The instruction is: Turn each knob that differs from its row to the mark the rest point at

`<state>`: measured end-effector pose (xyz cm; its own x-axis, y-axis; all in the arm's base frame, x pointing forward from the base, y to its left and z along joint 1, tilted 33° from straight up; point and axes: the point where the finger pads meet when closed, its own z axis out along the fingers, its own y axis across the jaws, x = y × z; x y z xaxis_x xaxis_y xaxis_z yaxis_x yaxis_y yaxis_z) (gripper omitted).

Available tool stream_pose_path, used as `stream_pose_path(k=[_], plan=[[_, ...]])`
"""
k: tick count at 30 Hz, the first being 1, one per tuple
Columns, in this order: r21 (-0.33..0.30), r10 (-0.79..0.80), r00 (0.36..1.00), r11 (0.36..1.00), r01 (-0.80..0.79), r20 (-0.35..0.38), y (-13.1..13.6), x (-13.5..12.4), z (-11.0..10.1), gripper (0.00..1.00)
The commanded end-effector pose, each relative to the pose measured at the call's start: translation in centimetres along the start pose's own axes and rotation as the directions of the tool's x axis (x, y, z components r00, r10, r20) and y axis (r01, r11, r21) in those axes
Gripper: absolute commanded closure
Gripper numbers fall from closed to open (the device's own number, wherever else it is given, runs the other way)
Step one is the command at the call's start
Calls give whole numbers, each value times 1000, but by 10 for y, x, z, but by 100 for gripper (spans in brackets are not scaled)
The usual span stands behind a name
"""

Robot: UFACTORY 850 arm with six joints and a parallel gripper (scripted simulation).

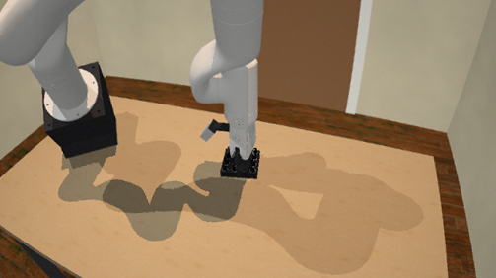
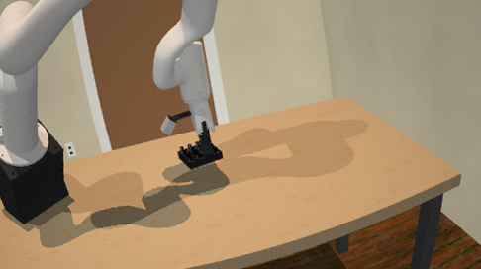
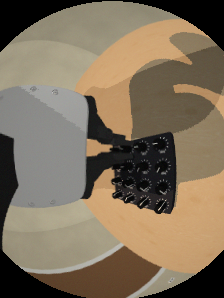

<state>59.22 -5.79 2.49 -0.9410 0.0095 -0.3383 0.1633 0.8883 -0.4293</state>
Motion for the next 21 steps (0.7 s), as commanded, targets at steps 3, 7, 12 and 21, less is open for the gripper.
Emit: stream_pose_path(k=[3,7,12,21], plan=[[0,0,1000,1000,0,1,0,-1,0,92],[0,0,1000,1000,0,1,0,-1,0,92],[0,-11,1000,1000,11,1,0,-1,0,92],[0,-189,982,982,189,1,0,-1,0,92]])
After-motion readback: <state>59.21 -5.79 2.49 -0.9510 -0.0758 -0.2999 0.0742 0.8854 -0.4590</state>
